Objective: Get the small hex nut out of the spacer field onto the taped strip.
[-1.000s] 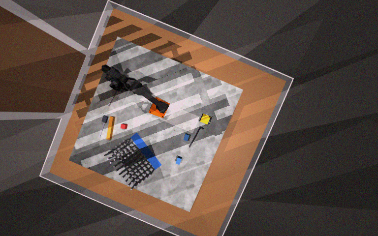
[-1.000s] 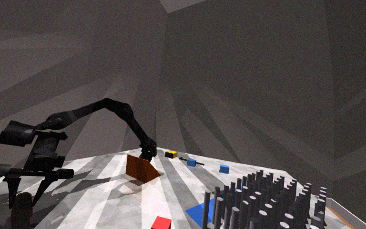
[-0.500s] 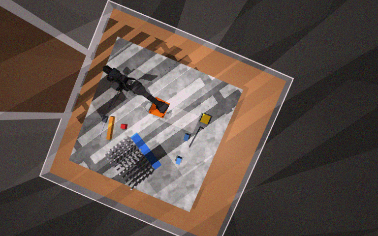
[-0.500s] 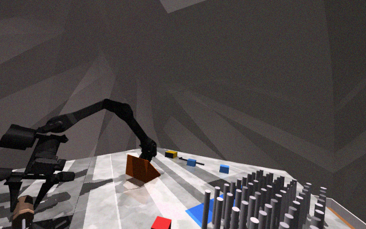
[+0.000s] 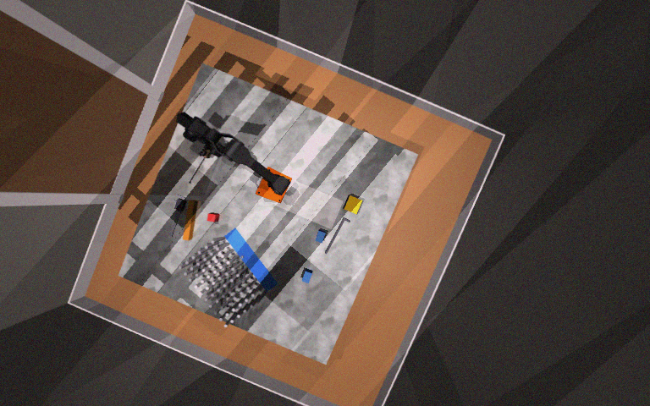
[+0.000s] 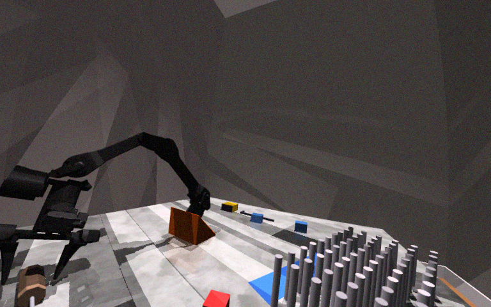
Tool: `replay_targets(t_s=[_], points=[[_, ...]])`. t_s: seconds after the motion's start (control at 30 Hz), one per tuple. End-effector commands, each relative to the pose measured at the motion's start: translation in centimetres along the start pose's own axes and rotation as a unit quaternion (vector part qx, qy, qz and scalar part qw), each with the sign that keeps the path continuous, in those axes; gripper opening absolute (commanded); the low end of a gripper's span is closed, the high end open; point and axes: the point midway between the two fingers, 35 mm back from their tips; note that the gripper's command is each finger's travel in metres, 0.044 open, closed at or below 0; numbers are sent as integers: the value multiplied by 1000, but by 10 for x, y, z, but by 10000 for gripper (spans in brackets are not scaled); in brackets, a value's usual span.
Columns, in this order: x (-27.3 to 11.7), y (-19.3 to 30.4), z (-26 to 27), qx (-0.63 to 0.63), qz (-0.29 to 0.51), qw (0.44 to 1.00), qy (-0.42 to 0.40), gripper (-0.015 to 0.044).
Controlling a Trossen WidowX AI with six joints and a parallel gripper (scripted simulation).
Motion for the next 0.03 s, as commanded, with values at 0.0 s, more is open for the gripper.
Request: replay_targets(t_s=[0.0], points=[[0, 0, 0, 0, 0, 1000, -1, 440]])
Point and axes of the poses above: the point midway between the two fingers, 35 mm back from their tips, its own x axis out along the fingers, its own z axis across the jaws, y = z × x, and after that the axes turned 6 degrees about x, right-handed
